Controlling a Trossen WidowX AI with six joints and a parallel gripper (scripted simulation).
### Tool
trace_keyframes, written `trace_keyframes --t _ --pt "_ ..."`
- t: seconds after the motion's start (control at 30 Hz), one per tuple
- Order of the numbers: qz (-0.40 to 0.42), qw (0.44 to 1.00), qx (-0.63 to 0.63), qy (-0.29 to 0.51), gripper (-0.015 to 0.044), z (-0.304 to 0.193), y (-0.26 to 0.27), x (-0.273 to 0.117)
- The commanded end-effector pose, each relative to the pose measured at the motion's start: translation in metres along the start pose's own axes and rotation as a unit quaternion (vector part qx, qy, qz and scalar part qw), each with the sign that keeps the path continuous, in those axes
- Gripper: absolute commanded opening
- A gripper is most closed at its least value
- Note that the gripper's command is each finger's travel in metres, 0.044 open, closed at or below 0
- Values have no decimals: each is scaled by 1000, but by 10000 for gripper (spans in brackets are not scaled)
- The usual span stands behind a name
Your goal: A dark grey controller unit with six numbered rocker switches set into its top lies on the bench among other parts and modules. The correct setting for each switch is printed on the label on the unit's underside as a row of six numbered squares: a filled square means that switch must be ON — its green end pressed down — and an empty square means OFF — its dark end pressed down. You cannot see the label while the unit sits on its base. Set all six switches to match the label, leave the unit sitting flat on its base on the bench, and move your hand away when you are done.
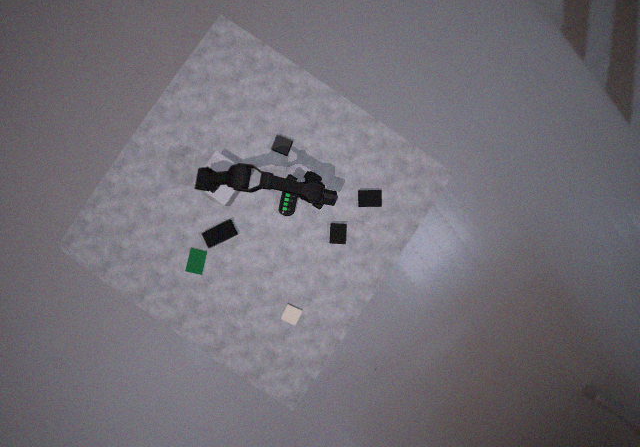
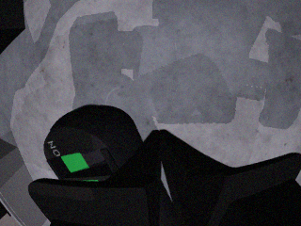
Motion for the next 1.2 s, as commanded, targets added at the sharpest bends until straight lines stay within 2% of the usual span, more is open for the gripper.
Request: trace_keyframes --t 0.0,1.17 --pt "17 1000 2 12 0 -4 9 12" --pt "18 1000 2 12 0 -6 14 13"
Point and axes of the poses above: the point midway between the two fingers, 35 mm back from their tips, its own x axis out along the fingers, its own y axis across the jaws, z = x × y, the point moved 6 cm from there along -x, back along the fingers, and after that the axes turned 15 degrees about x, right-handed, at the moved point
